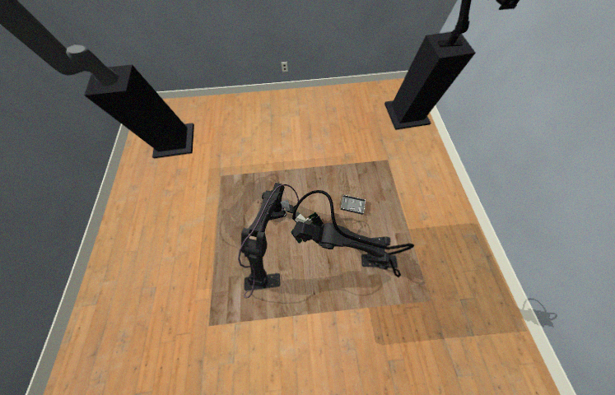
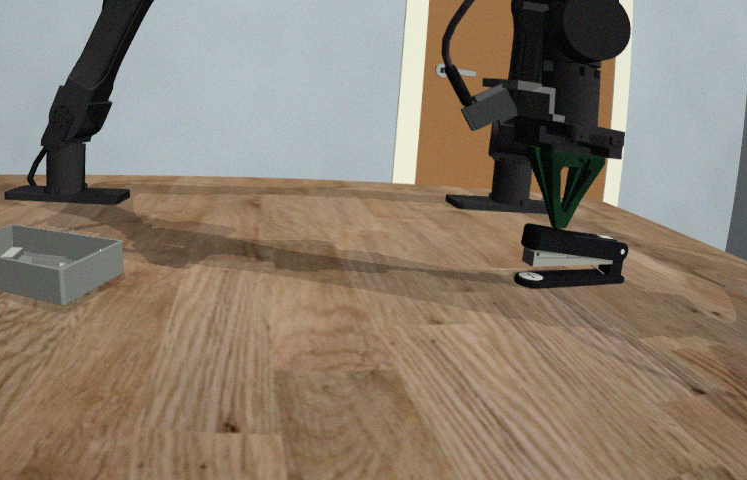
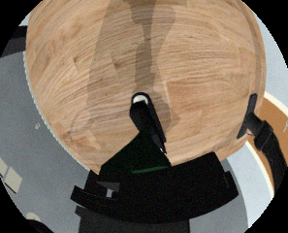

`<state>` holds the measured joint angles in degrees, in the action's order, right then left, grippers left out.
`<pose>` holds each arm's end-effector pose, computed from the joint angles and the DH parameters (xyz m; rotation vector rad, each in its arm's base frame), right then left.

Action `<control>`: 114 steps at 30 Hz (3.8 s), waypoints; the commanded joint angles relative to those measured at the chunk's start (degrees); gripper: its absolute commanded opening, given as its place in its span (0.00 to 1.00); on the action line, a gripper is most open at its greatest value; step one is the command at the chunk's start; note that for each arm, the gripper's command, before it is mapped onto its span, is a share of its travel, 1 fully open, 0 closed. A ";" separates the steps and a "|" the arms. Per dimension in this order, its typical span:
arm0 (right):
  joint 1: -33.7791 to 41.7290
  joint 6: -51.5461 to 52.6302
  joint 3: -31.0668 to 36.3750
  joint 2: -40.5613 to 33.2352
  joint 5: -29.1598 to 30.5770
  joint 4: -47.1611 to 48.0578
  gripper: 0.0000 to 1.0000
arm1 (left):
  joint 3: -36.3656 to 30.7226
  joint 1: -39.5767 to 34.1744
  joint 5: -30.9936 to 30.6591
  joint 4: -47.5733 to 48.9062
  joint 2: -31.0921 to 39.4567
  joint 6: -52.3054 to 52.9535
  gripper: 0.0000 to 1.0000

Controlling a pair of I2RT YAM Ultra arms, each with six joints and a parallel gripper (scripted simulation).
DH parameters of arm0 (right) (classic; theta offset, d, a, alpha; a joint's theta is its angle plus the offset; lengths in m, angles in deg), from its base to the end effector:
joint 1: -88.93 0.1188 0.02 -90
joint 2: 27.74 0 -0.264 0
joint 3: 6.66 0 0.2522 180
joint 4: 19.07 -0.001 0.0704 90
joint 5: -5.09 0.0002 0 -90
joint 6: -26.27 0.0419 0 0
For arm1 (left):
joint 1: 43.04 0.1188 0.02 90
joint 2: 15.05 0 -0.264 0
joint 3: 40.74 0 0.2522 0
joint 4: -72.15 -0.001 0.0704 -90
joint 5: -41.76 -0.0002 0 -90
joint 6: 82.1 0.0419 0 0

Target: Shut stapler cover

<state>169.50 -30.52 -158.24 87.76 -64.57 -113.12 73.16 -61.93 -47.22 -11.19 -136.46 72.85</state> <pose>0.0782 0.3879 0.4125 -0.8945 2.3631 0.3594 0.3845 -0.1297 0.1989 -2.0852 -2.3221 -0.0165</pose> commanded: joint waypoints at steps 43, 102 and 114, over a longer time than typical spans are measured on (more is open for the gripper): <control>-0.52 -0.43 -1.56 -1.55 0.42 2.03 1.00 | 6.05 0.06 -2.48 -4.29 1.61 -3.76 0.34; -80.78 -33.27 78.03 -56.15 -20.10 80.31 1.00 | -40.73 3.45 -2.48 36.09 37.54 -88.40 1.00; -80.88 -33.22 78.14 -56.15 -20.26 80.53 1.00 | -40.71 3.45 -1.68 36.91 37.57 -88.63 1.00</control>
<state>89.24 -63.17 -80.76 33.12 -84.22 -33.71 32.44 -58.17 -50.28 23.69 -100.79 -15.15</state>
